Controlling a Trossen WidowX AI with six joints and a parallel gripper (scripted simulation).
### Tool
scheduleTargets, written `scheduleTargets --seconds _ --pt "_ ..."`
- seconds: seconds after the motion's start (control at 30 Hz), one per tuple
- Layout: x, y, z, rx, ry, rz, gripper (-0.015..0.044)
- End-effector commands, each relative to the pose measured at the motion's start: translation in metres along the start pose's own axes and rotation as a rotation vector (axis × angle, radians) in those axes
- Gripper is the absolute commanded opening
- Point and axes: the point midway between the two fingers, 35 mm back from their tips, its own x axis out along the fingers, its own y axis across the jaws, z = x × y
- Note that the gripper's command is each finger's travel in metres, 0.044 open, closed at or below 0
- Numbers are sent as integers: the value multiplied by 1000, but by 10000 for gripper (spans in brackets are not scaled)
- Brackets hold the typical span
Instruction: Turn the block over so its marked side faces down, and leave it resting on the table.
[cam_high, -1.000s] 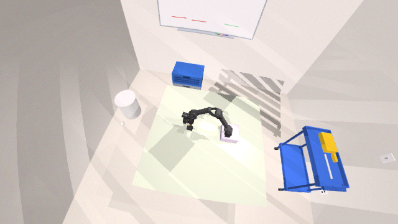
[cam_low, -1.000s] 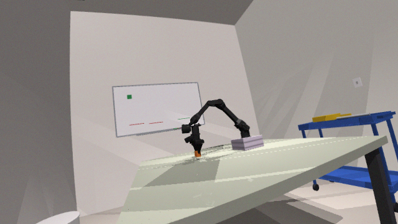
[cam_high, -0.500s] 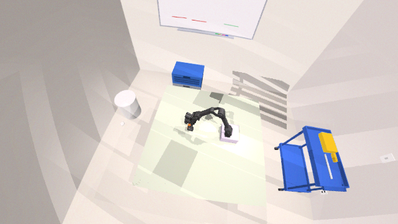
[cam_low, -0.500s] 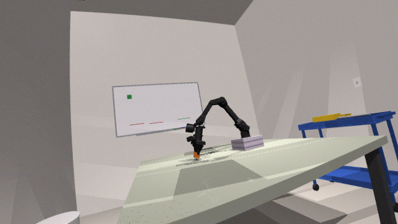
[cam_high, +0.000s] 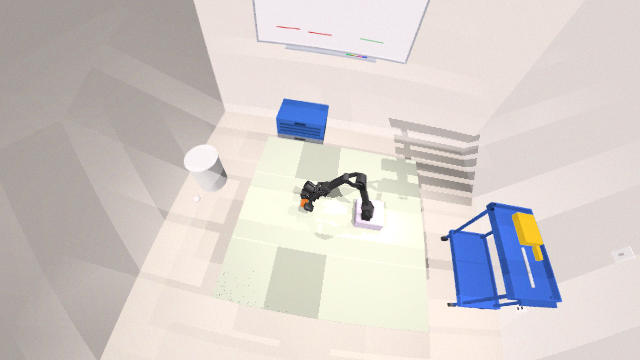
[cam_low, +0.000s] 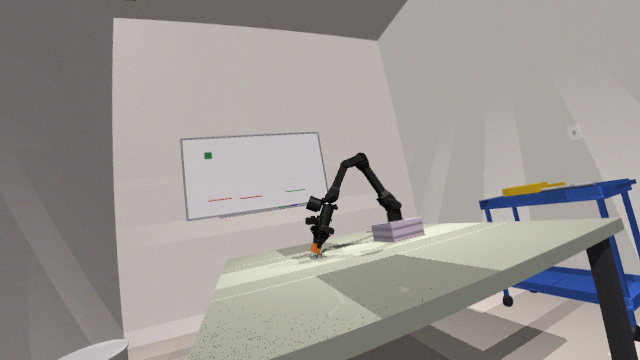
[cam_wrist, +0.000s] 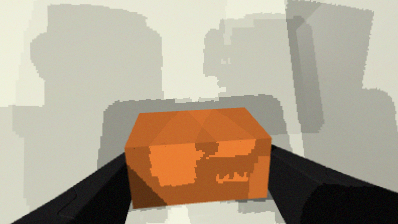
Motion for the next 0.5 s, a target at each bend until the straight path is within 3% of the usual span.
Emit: scheduleTargets --seconds 0.0,0.47 --pt "-4 0 -1 -6 -53 1 0" --pt "18 -1 0 -20 -212 4 0"
